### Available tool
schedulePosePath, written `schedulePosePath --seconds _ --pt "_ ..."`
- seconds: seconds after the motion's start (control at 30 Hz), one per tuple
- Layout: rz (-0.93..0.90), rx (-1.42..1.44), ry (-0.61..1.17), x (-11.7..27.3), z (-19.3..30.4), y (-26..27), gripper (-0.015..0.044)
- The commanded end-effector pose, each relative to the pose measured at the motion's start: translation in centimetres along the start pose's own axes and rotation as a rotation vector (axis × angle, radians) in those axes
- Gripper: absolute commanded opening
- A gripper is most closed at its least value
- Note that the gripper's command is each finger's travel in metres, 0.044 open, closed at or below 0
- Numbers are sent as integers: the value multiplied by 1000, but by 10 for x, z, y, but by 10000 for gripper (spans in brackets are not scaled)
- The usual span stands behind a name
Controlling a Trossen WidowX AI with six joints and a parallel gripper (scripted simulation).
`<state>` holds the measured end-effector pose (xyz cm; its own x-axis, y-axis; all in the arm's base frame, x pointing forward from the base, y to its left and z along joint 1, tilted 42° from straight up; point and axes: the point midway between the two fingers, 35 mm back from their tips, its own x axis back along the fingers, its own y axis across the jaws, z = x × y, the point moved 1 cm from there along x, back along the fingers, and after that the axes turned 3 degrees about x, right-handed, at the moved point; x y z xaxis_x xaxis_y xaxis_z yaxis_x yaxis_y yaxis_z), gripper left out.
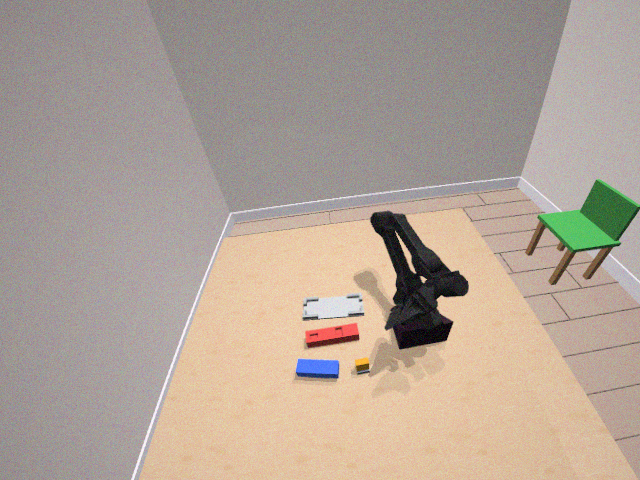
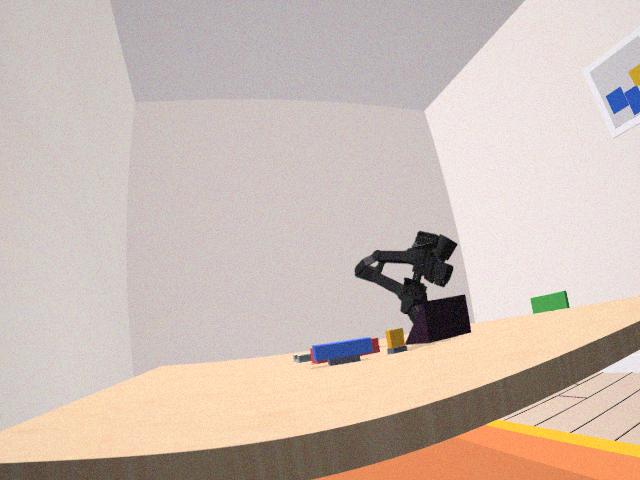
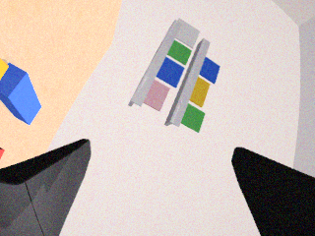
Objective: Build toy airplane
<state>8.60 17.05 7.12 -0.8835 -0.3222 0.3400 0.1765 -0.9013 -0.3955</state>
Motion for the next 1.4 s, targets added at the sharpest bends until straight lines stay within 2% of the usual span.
schedulePosePath --seconds 0.0,0.1,0.4,0.57,0.8,1.1,1.37 --pt "0 0 0 0 0 0 426" --pt "-81 -97 4 -8 5 -1 440" --pt "-576 -727 171 -59 42 12 440" --pt "-839 -1087 377 -86 68 34 440" --pt "-1152 -1526 786 -115 105 83 440" --pt "-1392 -1896 1411 -122 142 138 440" --pt "-1396 -1903 1428 -121 143 140 440"
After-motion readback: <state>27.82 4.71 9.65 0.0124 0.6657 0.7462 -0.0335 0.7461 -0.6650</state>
